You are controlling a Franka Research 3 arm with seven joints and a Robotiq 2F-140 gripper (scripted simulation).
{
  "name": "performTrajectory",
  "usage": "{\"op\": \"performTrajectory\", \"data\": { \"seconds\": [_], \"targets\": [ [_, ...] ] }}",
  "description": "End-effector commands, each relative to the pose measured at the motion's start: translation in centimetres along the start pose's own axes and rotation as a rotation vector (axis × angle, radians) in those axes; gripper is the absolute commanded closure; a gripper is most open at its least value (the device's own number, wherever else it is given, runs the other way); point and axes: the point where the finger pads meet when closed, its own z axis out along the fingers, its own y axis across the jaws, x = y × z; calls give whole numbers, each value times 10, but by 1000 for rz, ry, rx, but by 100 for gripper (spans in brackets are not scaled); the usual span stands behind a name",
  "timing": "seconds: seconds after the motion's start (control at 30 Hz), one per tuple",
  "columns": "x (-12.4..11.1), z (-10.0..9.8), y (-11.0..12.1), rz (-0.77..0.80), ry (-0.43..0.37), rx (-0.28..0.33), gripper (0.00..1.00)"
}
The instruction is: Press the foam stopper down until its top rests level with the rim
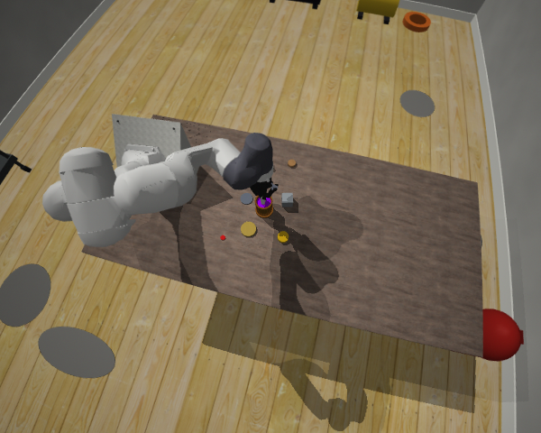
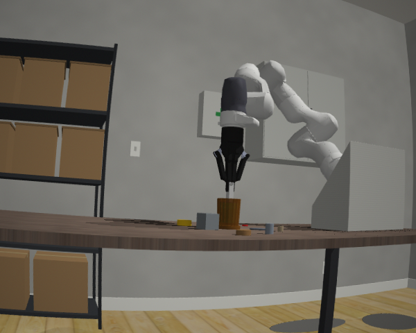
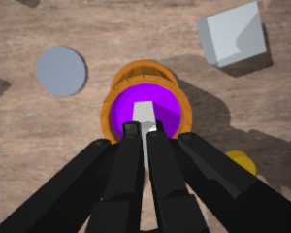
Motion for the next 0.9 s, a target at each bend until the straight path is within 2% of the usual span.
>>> {"op": "performTrajectory", "data": {
  "seconds": [0.0,0.63,0.87],
  "targets": [
    [-3,5,-2,5,-6,6,100],
    [-3,5,-2,5,-6,6,100],
    [-3,-2,-2,5,-6,6,100]
  ]
}}
